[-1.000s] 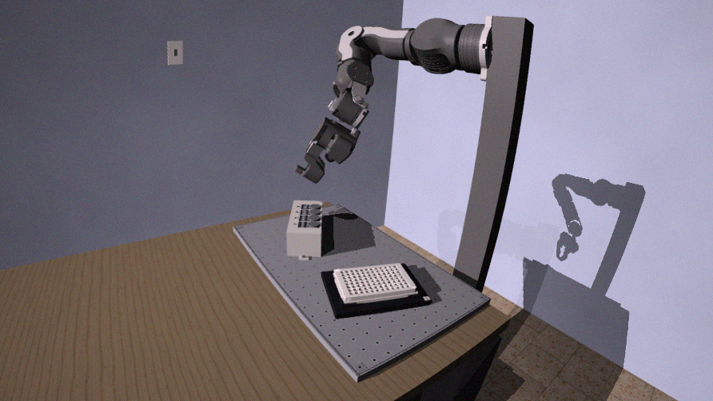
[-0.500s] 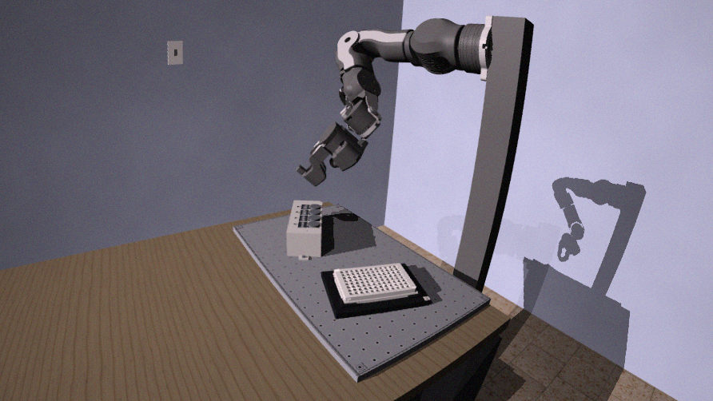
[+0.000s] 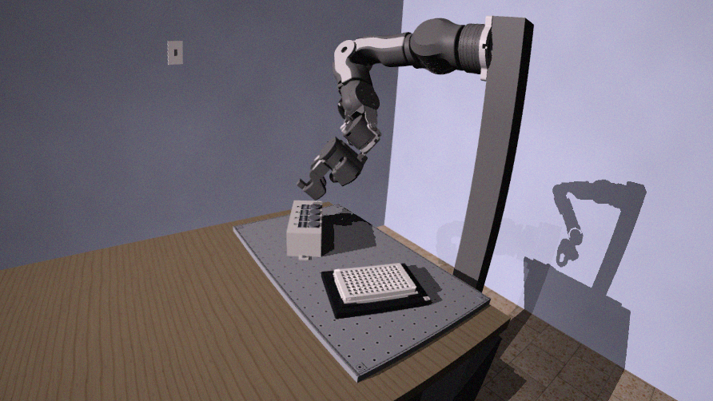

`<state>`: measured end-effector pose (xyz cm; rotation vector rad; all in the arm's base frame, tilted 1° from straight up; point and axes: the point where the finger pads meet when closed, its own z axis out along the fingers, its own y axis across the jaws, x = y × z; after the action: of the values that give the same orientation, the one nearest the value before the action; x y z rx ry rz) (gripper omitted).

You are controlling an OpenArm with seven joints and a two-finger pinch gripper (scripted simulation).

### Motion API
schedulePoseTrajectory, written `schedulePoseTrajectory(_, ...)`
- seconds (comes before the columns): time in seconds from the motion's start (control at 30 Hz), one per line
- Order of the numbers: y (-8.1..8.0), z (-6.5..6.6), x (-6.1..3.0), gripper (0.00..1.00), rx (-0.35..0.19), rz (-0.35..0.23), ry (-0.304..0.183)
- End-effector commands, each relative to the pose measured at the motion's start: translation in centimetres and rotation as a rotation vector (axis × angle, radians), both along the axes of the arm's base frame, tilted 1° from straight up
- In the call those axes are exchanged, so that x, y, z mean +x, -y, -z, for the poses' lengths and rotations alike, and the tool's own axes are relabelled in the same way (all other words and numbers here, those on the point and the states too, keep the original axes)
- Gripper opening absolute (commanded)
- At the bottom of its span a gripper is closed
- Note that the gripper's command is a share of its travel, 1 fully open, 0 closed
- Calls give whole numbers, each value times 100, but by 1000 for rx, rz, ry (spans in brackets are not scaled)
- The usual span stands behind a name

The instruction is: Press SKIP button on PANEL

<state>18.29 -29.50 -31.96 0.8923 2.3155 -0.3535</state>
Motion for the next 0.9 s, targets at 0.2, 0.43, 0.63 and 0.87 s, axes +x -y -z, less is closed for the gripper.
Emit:
schedulePoseTrajectory(0.2,-6,-14,22,0,3,-3,11)
schedulePoseTrajectory(0.43,-1,249,20,0,3,-2,11)
schedulePoseTrajectory(0.63,-1,249,20,0,3,-2,11)
schedulePoseTrajectory(0.87,11,209,23,0,-1,2,8)
